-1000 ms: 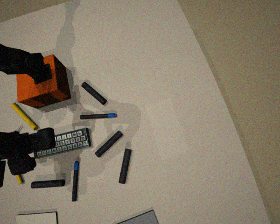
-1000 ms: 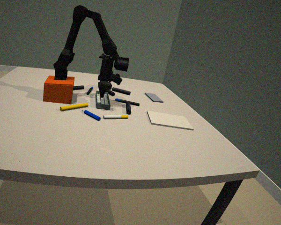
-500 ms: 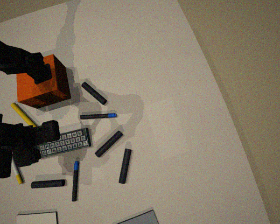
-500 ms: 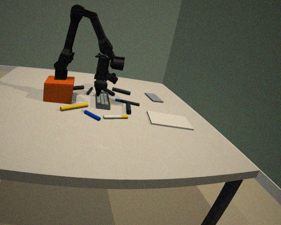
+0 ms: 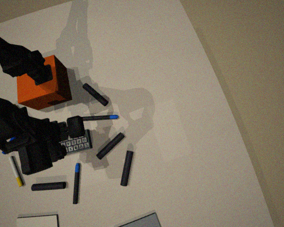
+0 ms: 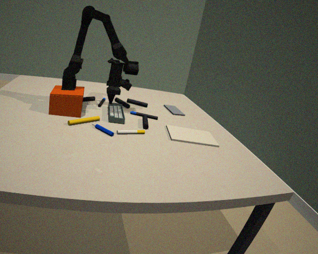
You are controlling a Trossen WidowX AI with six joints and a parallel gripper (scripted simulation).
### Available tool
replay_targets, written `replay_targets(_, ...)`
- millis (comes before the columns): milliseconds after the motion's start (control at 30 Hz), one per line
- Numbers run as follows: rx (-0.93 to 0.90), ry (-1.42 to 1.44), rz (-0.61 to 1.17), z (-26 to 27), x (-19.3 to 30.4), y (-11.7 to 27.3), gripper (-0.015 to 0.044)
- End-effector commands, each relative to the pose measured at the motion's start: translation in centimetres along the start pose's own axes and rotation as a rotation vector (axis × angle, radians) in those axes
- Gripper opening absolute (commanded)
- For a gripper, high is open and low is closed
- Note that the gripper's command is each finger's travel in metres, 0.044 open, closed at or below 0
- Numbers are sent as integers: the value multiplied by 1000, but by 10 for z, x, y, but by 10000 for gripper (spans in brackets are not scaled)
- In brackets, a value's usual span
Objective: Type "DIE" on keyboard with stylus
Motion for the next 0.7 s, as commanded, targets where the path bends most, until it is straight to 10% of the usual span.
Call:
replay_targets(0,-2,-8,4,4,3,-1,0)
replay_targets(667,-1,-3,-1,4,2,55,0)
Point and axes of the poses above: the point midway between the two fingers, 35 mm back from their tips, its own y axis back along the fingers, its own z axis across the jaws, x = y × z, the point moved 6 cm from there along y, back along the fingers, and after that the axes turned 13 degrees about -y, right-handed, at the moved point
